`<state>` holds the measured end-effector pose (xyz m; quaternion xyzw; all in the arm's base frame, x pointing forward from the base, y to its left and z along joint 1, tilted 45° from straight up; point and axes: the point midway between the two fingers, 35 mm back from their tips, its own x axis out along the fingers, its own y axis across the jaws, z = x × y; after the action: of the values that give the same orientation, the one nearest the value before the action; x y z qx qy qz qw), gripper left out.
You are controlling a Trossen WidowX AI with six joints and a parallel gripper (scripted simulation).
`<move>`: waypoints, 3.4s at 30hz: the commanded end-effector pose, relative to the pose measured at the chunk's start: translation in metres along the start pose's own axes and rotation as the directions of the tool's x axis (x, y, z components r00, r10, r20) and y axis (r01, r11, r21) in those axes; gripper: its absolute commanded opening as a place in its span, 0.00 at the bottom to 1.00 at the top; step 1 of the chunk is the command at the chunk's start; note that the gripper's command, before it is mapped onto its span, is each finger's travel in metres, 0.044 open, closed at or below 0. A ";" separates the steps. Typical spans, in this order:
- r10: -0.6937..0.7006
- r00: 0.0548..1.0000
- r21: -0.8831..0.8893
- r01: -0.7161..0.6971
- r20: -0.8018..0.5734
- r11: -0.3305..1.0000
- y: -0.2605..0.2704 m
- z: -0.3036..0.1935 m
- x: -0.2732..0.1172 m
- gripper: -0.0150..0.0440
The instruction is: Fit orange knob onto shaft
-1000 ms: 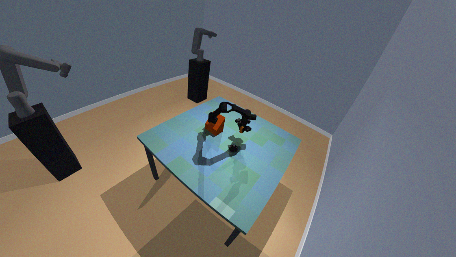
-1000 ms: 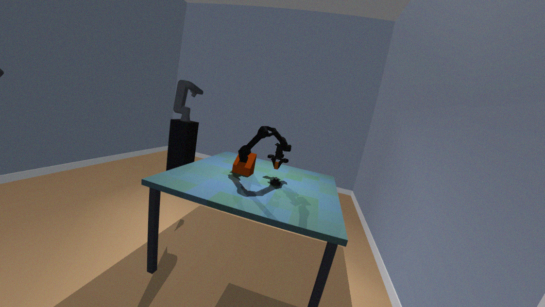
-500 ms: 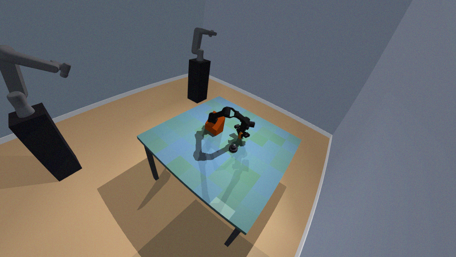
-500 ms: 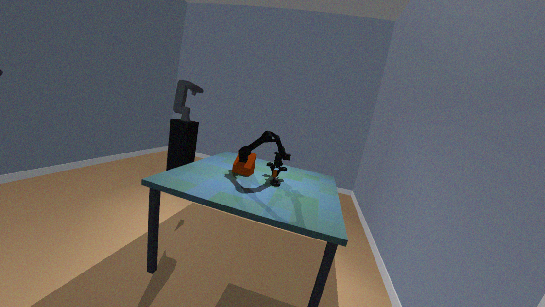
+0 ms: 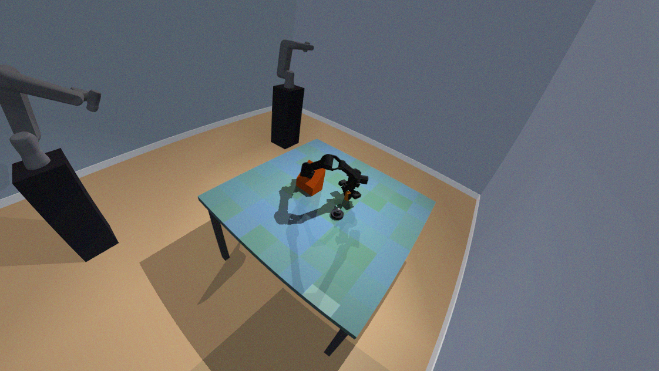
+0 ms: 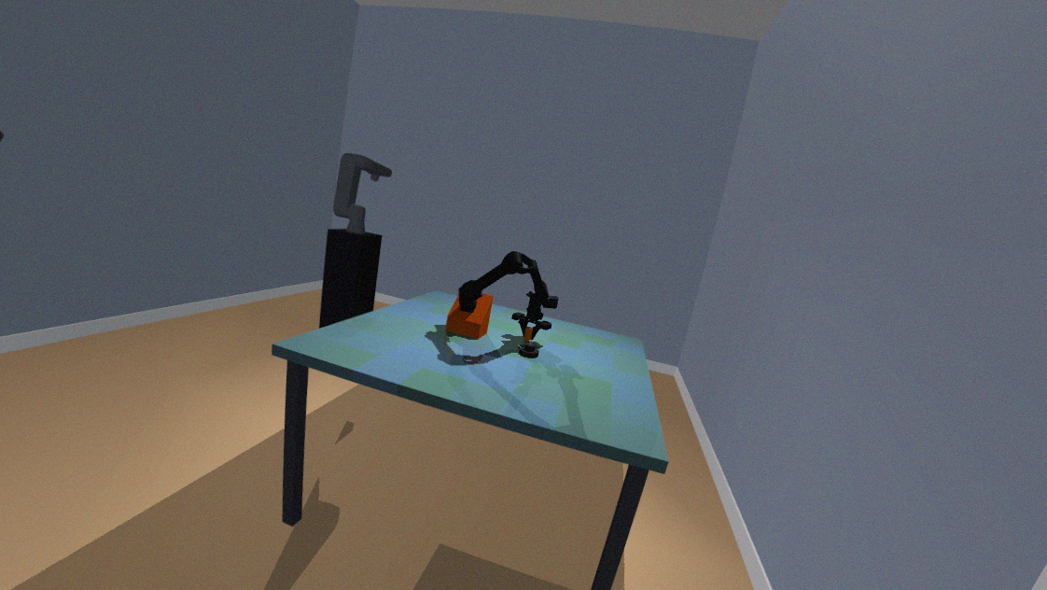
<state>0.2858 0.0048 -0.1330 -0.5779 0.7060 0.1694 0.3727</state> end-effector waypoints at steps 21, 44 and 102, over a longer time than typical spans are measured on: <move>-0.002 1.000 -0.004 0.002 0.001 1.000 0.000 0.002 -0.078 0.97; 0.002 1.000 0.001 -0.002 -0.001 1.000 0.001 0.001 -0.052 1.00; -0.004 1.000 -0.005 0.004 -0.001 1.000 -0.001 0.002 -0.011 0.25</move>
<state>0.2842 0.0056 -0.1317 -0.5798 0.7071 0.1713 0.3667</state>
